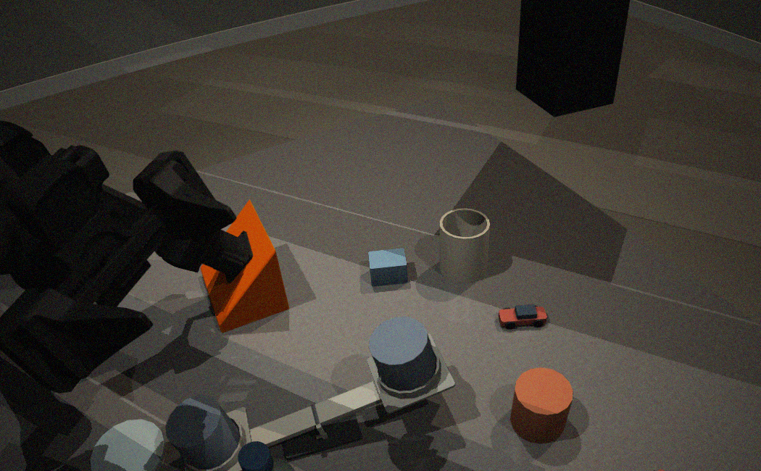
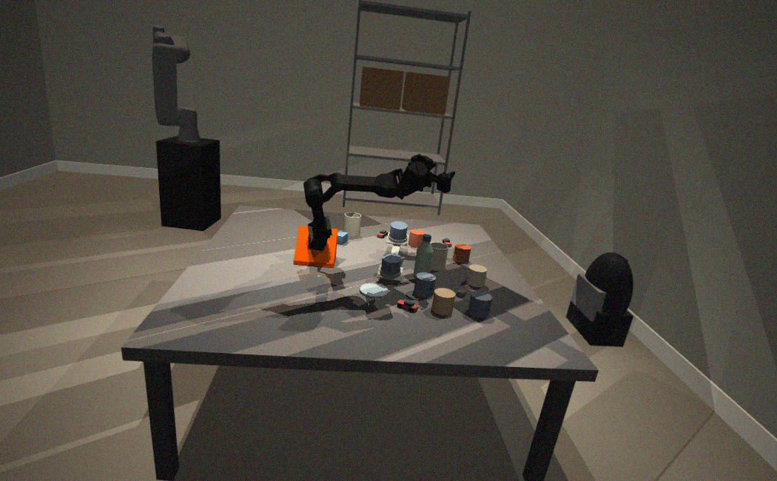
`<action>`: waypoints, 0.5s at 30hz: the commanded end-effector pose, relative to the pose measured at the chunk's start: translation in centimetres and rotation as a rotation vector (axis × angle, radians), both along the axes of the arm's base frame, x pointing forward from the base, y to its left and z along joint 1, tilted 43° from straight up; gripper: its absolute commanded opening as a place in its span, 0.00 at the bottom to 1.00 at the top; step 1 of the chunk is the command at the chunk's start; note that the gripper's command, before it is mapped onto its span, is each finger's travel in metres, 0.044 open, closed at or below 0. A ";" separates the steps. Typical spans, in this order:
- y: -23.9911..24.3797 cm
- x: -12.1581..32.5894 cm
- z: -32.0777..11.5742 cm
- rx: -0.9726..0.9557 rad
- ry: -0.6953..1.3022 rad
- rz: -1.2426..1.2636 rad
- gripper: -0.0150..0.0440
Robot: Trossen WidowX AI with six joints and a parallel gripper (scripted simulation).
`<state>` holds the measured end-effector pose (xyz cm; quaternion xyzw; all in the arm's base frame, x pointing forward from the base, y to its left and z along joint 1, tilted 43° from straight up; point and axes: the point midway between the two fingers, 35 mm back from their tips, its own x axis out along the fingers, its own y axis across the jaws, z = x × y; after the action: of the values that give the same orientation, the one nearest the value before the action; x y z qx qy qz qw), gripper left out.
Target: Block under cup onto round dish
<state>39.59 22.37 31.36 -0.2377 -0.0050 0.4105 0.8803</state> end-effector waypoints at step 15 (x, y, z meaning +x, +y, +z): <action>3.3 -4.1 -10.9 -0.032 0.568 -0.234 1.00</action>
<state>36.68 25.27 22.78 -0.1392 0.2212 0.3754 0.8893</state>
